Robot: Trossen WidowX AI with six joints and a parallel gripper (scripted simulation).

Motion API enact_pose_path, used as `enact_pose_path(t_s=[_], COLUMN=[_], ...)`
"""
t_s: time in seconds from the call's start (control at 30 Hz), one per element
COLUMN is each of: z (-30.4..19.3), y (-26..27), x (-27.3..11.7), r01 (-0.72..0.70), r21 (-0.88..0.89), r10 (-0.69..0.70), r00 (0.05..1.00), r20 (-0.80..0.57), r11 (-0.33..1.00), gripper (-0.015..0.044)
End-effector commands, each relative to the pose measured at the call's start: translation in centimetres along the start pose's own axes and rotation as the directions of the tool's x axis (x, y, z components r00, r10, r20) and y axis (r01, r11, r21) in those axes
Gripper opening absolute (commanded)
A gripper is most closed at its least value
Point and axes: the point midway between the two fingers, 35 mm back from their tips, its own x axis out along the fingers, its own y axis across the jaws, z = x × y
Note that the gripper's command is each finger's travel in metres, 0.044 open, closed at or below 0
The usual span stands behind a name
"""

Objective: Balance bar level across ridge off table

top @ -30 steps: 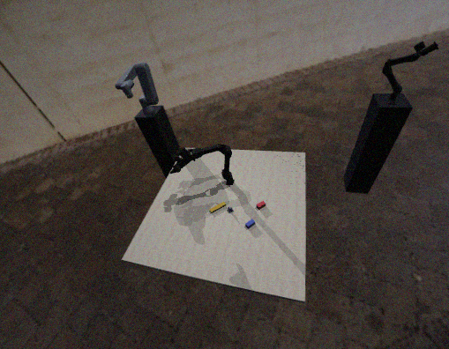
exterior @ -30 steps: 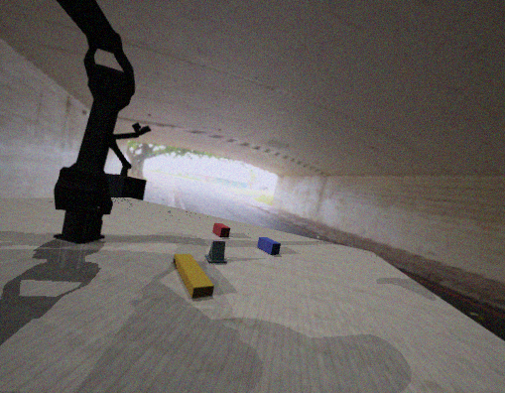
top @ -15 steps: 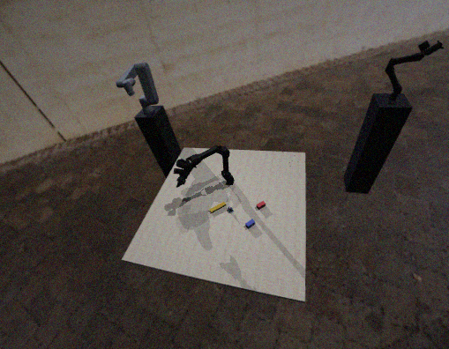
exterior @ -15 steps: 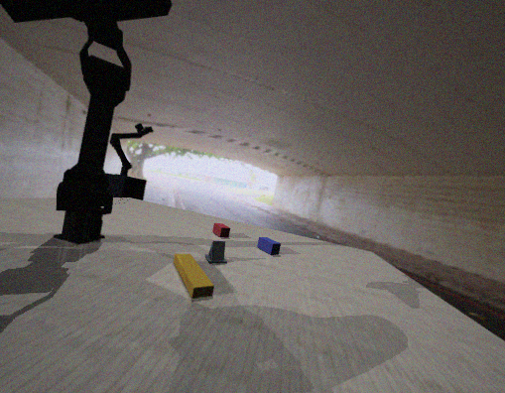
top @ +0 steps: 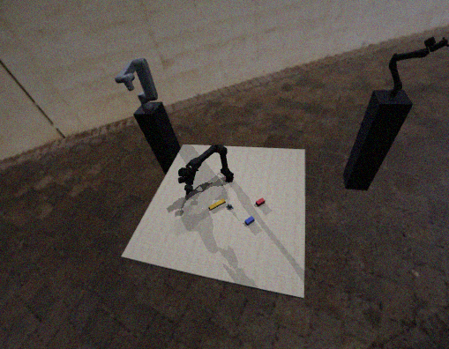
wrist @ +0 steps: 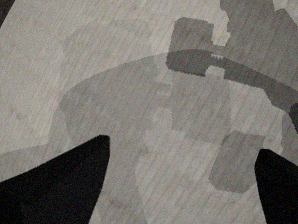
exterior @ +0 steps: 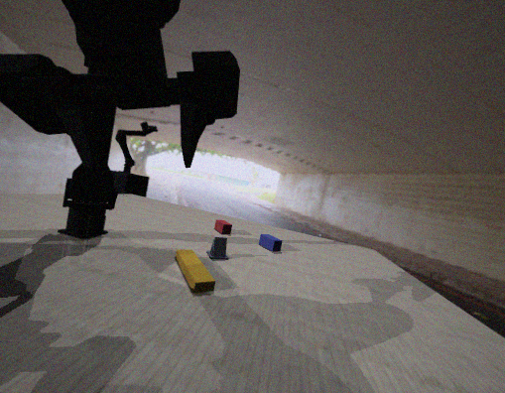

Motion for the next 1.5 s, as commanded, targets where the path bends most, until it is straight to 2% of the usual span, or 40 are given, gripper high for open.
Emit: enact_pose_path(t_s=[0.0,0.37,0.8,1.0,1.13,1.47], z=[-1.8,-8.5,-16.2,-19.4,-19.8,-21.8], y=[0.8,2.9,4.1,4.2,4.2,2.6], x=[0.8,2.2,2.3,1.8,1.8,5.4], r01=[0.019,0.066,0.114,0.132,0.133,0.133], r21=[-0.026,-0.147,-0.324,-0.412,-0.422,-0.422], r10=[-0.021,-0.102,-0.250,-0.331,-0.340,-0.340], r00=[0.998,0.962,0.874,0.824,0.817,0.817], r20=[-0.062,-0.253,-0.416,-0.461,-0.465,-0.465], r11=[0.999,0.987,0.939,0.902,0.897,0.897], gripper=[0.0315,0.0315,0.0315,0.0315,0.0315,0.0315])
